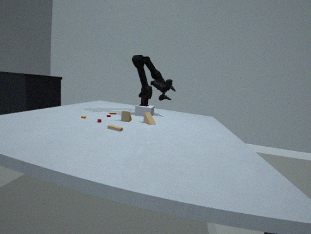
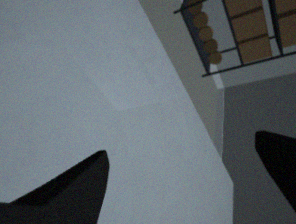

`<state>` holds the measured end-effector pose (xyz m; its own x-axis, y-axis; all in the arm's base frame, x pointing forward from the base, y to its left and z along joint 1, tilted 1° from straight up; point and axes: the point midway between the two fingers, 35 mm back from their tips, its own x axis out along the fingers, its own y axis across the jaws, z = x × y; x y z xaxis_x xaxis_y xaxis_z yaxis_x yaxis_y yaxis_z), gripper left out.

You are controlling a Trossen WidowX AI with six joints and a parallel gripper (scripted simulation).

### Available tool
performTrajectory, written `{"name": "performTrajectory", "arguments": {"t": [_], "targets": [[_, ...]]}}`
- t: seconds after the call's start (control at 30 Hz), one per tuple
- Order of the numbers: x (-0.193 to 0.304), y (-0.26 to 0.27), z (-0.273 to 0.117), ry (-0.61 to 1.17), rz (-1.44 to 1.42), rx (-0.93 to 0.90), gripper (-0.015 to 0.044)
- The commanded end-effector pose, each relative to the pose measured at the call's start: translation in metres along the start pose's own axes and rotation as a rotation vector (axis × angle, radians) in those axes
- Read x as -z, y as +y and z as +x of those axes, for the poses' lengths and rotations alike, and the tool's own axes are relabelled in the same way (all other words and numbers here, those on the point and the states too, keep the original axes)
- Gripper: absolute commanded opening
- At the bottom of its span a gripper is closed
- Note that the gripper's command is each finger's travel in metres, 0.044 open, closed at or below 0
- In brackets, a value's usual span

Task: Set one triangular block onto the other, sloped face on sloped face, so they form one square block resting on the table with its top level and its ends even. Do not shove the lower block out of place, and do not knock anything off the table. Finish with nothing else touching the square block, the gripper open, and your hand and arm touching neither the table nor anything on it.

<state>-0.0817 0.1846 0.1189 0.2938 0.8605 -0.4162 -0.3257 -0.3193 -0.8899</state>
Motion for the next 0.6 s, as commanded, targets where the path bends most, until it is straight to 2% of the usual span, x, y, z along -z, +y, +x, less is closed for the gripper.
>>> {"name": "performTrajectory", "arguments": {"t": [0.0, 0.03, 0.27, 0.57], "targets": [[0.000, -0.001, 0.001, 0.008, 0.001, -0.002, 0.0426], [0.002, -0.002, 0.003, 0.032, 0.006, -0.007, 0.0440], [0.025, -0.026, 0.039, 0.356, 0.093, -0.091, 0.0440], [0.077, -0.055, 0.082, 0.756, 0.302, -0.227, 0.0440]]}}
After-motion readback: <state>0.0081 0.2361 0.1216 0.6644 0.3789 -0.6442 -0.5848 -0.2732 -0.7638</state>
